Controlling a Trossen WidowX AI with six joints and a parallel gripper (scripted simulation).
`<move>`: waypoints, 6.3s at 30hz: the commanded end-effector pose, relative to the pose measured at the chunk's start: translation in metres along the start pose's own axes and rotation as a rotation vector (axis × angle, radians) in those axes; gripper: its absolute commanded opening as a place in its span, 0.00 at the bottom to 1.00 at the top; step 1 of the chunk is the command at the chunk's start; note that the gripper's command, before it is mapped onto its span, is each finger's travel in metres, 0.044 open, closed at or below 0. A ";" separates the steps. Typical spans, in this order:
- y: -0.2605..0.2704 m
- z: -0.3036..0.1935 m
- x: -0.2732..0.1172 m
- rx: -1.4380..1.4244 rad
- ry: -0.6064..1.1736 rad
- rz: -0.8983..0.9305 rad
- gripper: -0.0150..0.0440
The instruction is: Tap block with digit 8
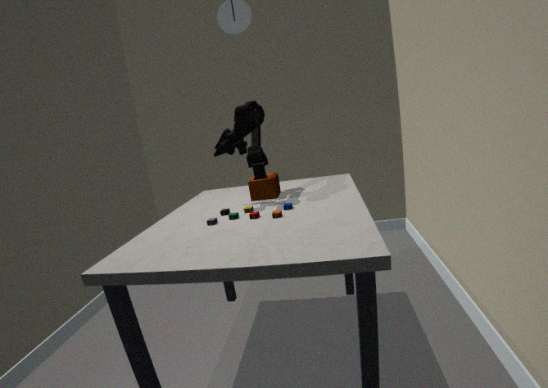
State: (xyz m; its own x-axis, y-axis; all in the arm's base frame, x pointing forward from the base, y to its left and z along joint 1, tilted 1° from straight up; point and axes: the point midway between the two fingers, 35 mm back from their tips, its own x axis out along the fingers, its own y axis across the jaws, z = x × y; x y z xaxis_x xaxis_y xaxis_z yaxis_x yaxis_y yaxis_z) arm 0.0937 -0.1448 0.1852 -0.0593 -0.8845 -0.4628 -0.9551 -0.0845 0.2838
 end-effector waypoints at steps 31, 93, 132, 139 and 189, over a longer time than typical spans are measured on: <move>-0.148 0.049 0.059 1.749 -1.013 0.711 0.93; -0.208 0.131 -0.123 1.743 -1.031 0.722 0.93; -0.300 0.122 -0.172 1.746 -1.039 0.718 0.93; -0.300 0.122 -0.172 1.746 -1.039 0.718 0.93; -0.285 0.135 -0.037 1.748 -1.030 0.713 0.71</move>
State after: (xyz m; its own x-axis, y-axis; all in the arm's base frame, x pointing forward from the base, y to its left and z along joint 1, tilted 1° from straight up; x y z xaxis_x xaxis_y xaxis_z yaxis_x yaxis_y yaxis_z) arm 0.3364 -0.0261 0.0561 0.0889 -0.0228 -0.9958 0.1167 0.9931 -0.0123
